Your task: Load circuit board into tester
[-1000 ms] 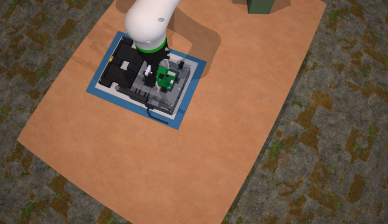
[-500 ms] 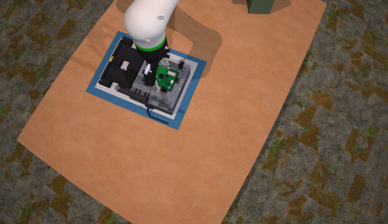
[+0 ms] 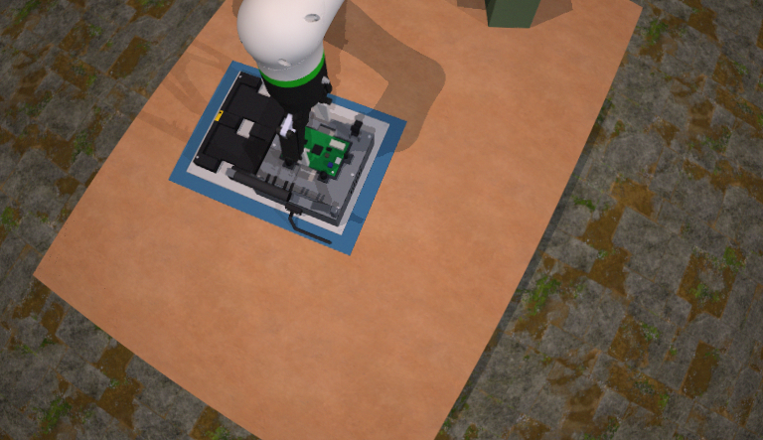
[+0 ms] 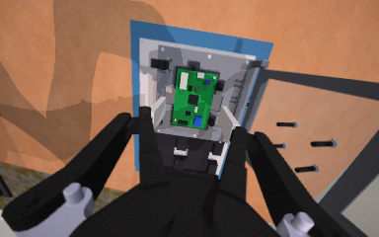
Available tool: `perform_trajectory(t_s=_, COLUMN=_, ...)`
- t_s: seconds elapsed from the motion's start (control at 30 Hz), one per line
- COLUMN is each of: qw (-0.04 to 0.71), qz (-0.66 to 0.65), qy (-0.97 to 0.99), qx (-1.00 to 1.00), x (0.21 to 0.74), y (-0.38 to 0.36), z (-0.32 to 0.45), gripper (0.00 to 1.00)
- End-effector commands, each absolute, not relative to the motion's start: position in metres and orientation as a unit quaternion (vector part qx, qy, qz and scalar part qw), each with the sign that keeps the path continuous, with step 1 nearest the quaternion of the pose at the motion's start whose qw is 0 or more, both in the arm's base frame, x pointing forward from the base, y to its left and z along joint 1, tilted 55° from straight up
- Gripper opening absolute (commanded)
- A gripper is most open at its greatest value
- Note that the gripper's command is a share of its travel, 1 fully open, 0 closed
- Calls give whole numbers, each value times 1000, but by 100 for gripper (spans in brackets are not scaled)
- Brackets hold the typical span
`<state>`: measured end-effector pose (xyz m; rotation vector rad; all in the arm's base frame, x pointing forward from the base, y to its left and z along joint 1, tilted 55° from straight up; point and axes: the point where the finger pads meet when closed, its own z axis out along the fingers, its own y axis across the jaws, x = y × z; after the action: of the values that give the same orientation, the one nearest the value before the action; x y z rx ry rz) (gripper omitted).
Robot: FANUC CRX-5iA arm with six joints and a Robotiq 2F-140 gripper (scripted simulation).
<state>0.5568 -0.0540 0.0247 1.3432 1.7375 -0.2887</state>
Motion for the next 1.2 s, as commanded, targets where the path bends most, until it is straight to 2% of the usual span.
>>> perform_trajectory(t_s=0.0, qw=447, qz=-117, qy=702, qx=543, x=548, y=-42, z=35, gripper=58)
perform_trajectory(t_s=1.17, qw=447, qz=-117, qy=702, qx=543, x=472, y=57, z=123, gripper=58)
